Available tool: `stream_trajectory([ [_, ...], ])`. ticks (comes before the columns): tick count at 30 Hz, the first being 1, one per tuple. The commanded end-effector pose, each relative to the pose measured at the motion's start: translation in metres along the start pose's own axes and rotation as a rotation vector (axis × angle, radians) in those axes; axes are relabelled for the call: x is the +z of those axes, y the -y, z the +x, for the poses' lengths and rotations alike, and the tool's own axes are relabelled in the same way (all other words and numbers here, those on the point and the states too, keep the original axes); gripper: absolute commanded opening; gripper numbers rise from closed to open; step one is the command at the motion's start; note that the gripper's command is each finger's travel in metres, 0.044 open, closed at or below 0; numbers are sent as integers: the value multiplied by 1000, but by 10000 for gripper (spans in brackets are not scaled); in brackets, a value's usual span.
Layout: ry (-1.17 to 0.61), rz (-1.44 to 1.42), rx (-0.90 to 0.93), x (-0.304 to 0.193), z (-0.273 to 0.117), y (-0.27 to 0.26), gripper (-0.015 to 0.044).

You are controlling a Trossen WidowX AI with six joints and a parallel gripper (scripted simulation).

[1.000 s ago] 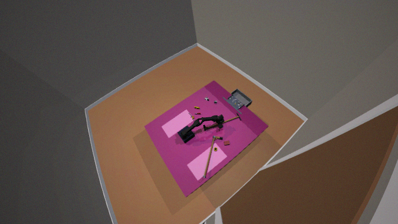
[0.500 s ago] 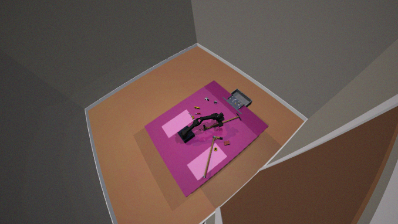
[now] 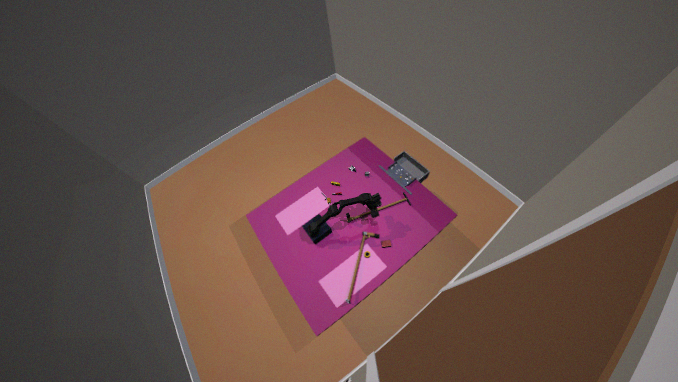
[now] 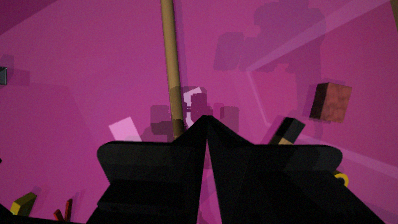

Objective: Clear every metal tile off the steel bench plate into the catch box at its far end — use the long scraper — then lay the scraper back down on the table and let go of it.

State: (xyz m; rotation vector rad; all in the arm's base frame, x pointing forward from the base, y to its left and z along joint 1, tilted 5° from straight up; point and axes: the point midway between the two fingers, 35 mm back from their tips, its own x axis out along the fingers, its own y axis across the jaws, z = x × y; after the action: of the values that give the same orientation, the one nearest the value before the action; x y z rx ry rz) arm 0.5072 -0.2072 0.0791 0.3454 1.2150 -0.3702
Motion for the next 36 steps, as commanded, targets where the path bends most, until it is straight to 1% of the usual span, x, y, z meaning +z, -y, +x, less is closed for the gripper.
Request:
stream_trajectory([
  [1,-27,-16,12,-5,-23,10,0],
  [4,-41,-20,15,-8,-31,15,0],
  [9,-43,-21,15,-8,-26,14,0],
  [36,-76,-41,21,-24,42,14,0],
])
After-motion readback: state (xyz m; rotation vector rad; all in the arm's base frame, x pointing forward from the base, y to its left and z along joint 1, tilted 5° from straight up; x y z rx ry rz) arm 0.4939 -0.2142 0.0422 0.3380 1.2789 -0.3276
